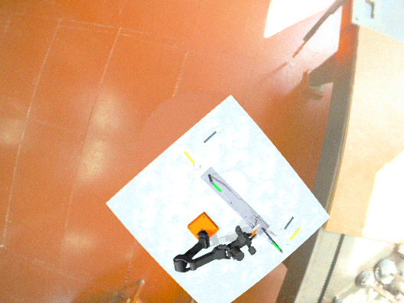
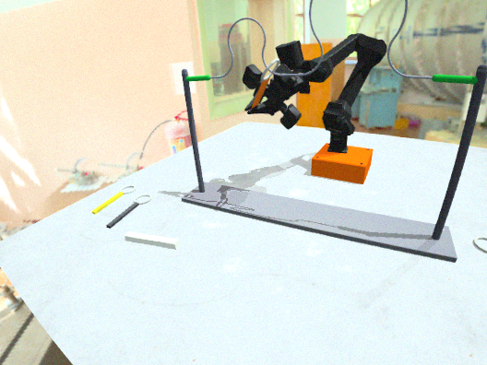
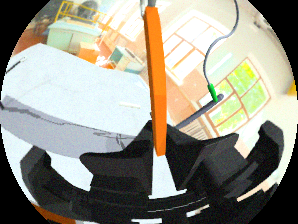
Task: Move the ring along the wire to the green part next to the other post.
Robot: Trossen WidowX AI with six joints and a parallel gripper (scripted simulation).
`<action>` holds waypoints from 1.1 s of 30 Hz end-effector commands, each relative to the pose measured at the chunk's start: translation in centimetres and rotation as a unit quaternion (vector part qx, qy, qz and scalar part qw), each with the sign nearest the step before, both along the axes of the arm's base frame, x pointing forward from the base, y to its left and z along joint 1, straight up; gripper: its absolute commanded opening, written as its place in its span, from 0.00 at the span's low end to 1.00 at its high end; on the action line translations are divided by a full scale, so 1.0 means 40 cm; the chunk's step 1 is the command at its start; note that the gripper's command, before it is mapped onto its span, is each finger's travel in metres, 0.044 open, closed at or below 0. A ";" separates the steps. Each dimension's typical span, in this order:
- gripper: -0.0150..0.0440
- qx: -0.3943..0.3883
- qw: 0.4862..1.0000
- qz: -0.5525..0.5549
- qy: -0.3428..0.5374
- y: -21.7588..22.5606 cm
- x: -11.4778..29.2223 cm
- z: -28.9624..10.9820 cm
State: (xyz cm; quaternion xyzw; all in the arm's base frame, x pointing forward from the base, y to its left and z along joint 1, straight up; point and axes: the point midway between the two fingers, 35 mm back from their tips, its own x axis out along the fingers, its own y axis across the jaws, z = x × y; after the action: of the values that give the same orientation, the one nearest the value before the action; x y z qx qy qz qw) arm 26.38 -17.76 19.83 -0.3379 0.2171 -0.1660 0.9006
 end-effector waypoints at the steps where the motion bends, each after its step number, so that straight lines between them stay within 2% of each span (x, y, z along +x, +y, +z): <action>1: 0.00 0.052 0.999 -0.003 -0.003 0.031 -0.001 -0.026; 18: 0.00 0.234 0.972 0.000 -0.011 0.162 0.006 -0.080; 33: 0.00 0.317 0.948 0.002 -0.015 0.246 0.010 -0.087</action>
State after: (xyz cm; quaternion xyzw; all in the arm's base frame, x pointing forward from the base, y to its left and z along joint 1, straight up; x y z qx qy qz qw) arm 26.79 -8.48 16.18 -0.0468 0.2461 -0.0926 0.9637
